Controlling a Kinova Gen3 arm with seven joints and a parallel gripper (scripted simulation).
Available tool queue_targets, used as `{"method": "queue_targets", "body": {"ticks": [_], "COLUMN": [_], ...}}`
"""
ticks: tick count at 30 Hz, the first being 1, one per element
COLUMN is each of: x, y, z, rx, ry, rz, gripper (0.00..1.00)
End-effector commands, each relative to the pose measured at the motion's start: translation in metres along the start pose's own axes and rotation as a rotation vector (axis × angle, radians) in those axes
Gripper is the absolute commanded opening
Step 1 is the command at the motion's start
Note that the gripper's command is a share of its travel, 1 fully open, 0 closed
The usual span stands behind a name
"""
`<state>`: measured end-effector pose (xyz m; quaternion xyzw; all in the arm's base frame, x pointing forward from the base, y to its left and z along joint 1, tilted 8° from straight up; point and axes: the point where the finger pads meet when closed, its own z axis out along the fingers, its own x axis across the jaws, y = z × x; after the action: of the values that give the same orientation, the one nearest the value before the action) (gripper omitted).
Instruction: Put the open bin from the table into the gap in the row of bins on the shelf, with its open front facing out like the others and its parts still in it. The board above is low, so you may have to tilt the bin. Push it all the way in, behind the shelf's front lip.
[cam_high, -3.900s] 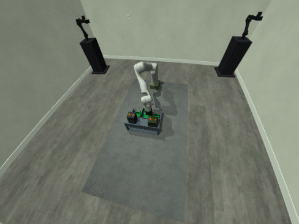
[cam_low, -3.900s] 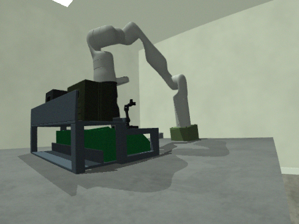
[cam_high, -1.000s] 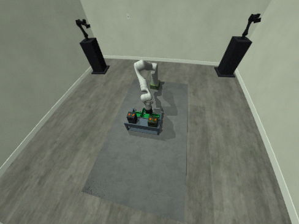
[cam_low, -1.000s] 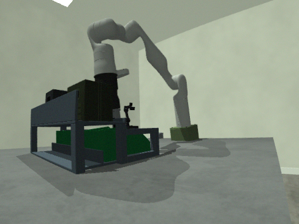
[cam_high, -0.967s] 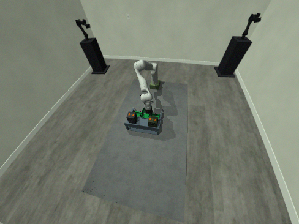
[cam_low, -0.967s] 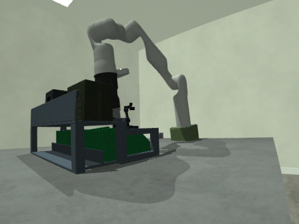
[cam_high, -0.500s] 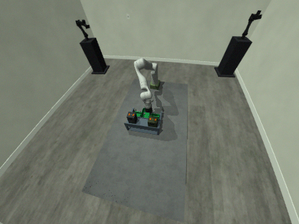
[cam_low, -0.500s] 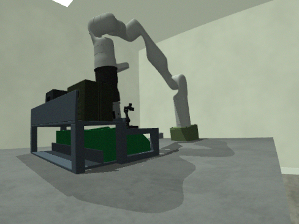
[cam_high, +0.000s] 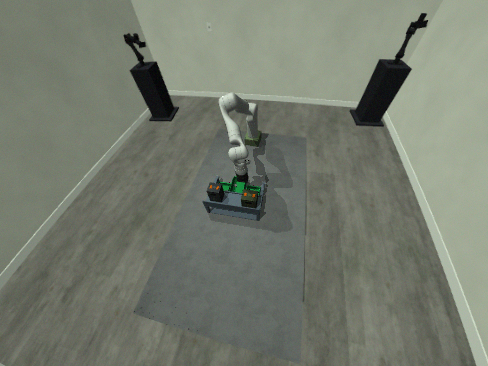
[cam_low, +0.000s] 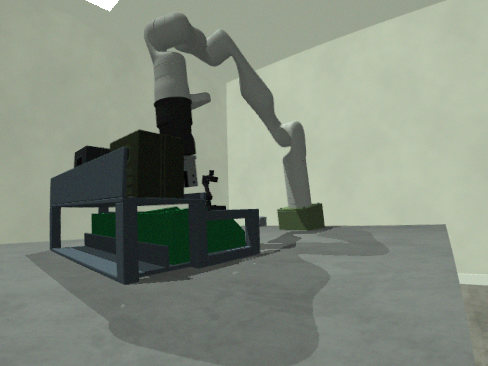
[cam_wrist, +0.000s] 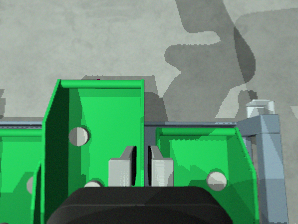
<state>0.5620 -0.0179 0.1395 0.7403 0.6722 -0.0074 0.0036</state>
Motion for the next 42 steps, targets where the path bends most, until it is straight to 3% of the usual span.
{"method": "queue_targets", "body": {"ticks": [1,20,40,41,42], "x": [0.000,0.000,0.000,0.000,0.000], "y": [0.001,-0.001,-0.002,-0.002,-0.002], "z": [-0.007,-0.023,-0.026,-0.026,-0.026], "rx": [-0.007,-0.007,-0.007,-0.007,-0.007], "ry": [0.000,0.000,0.000,0.000,0.000], "rz": [0.001,0.001,0.001,0.001,0.001], "gripper": [0.32,0.32,0.32,0.00,0.00]}}
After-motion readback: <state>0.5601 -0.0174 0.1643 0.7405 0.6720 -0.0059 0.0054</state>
